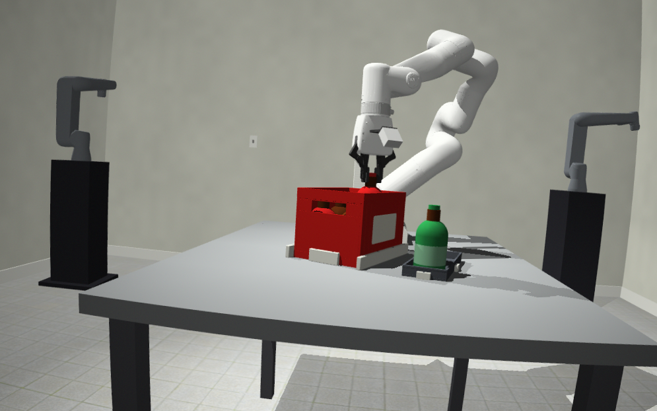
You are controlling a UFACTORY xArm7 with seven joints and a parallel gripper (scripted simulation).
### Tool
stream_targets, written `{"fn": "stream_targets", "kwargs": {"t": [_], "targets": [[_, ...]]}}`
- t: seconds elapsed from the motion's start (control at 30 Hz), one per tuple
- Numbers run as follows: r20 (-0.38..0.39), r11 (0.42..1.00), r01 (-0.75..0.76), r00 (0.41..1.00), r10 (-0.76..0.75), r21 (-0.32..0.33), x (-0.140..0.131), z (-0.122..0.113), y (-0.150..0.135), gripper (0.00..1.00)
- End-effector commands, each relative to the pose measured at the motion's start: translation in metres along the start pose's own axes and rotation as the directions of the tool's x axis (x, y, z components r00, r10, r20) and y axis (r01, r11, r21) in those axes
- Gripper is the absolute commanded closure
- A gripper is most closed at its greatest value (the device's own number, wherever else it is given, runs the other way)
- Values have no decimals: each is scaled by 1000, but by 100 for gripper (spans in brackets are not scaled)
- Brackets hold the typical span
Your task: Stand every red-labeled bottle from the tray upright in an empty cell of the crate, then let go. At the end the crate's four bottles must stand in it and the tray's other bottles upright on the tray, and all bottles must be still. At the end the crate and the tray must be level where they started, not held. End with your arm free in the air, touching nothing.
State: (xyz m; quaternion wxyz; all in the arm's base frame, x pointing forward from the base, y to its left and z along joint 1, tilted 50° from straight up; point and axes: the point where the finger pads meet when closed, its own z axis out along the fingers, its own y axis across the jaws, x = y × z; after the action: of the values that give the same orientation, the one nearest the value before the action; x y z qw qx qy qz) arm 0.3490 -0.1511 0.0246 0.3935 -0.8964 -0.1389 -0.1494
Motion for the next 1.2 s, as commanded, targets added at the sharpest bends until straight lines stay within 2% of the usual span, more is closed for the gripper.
{"fn": "stream_targets", "kwargs": {"t": [0.0,0.6,1.17], "targets": [[-2,1000,-1,1000,1,-5,0,-2,1,100],[-2,1000,-1,1000,1,-5,0,4,2,100],[-2,1000,-1,1000,1,-5,0,21,2,100]]}}
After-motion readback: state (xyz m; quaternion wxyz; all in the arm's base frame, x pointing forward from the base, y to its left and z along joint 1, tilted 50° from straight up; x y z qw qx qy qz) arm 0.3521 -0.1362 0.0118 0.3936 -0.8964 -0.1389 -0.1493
